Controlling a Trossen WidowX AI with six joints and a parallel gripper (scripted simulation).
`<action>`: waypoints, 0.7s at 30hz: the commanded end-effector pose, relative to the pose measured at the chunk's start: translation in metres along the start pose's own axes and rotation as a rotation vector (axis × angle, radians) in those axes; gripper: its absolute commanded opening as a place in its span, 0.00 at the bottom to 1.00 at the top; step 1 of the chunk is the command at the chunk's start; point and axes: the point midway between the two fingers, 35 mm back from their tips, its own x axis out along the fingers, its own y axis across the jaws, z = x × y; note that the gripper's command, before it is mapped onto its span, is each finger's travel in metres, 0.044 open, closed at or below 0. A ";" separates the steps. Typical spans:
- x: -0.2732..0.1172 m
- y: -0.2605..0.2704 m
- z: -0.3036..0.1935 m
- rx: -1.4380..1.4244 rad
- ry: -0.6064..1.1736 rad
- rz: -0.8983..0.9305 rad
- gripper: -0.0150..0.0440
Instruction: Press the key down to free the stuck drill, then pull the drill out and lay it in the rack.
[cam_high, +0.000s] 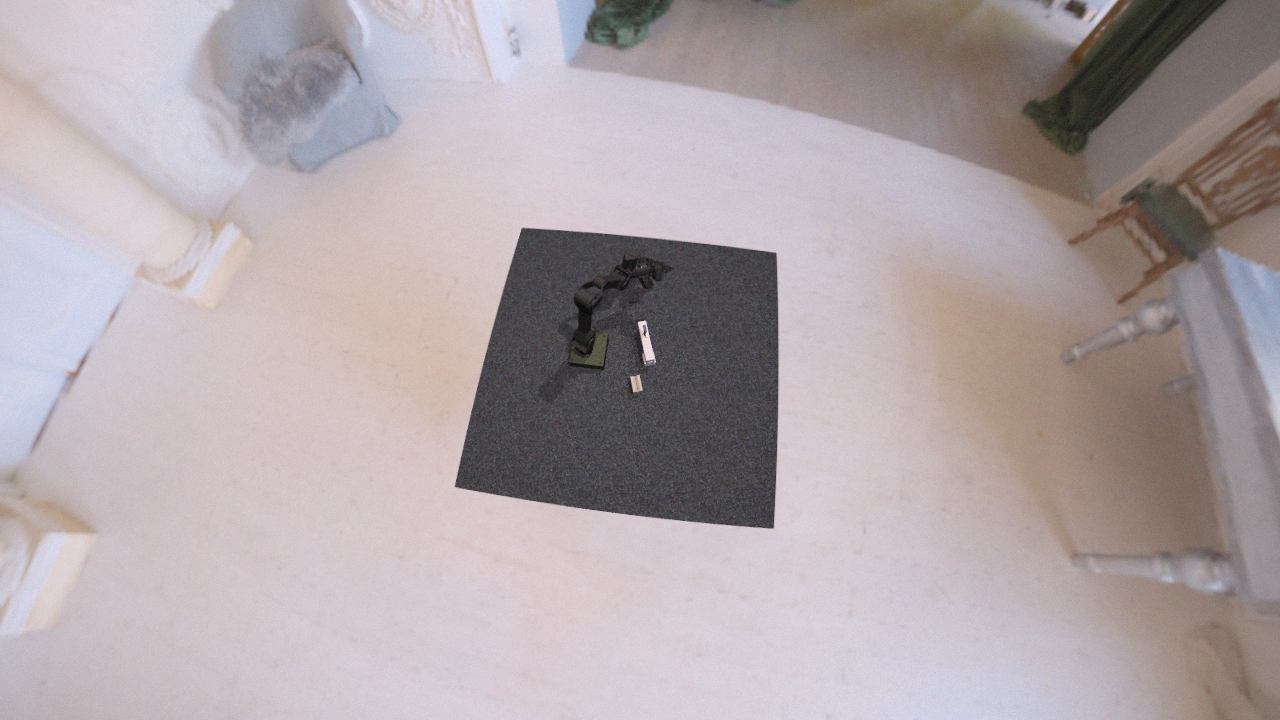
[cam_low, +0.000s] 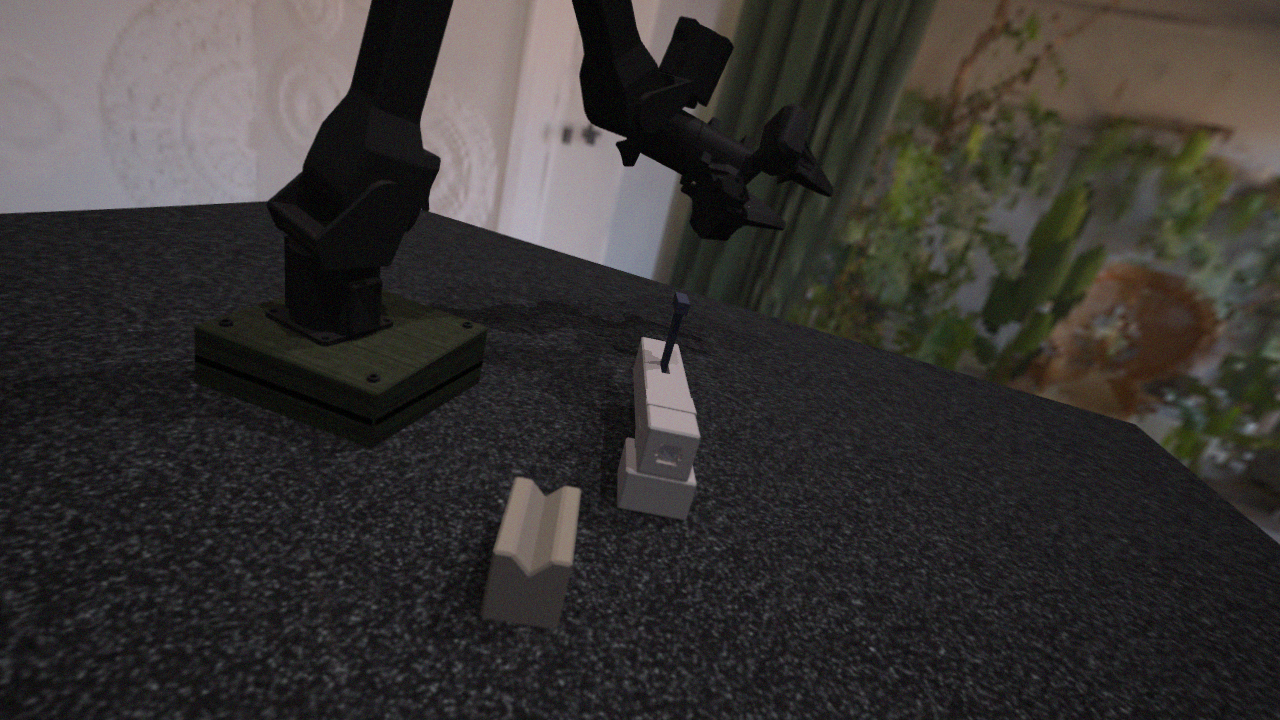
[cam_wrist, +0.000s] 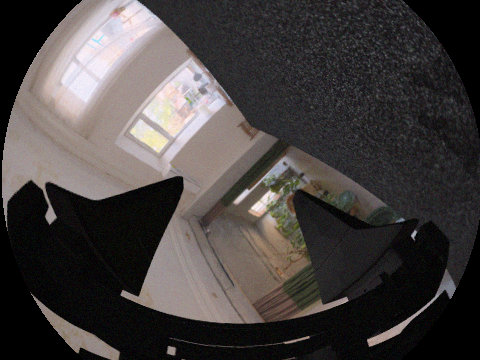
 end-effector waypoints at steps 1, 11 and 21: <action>0.000 0.000 0.000 0.000 0.000 0.000 0.89; 0.007 0.006 0.012 -0.180 -0.056 -0.038 0.44; 0.007 0.057 0.107 -1.234 -0.267 -0.564 0.25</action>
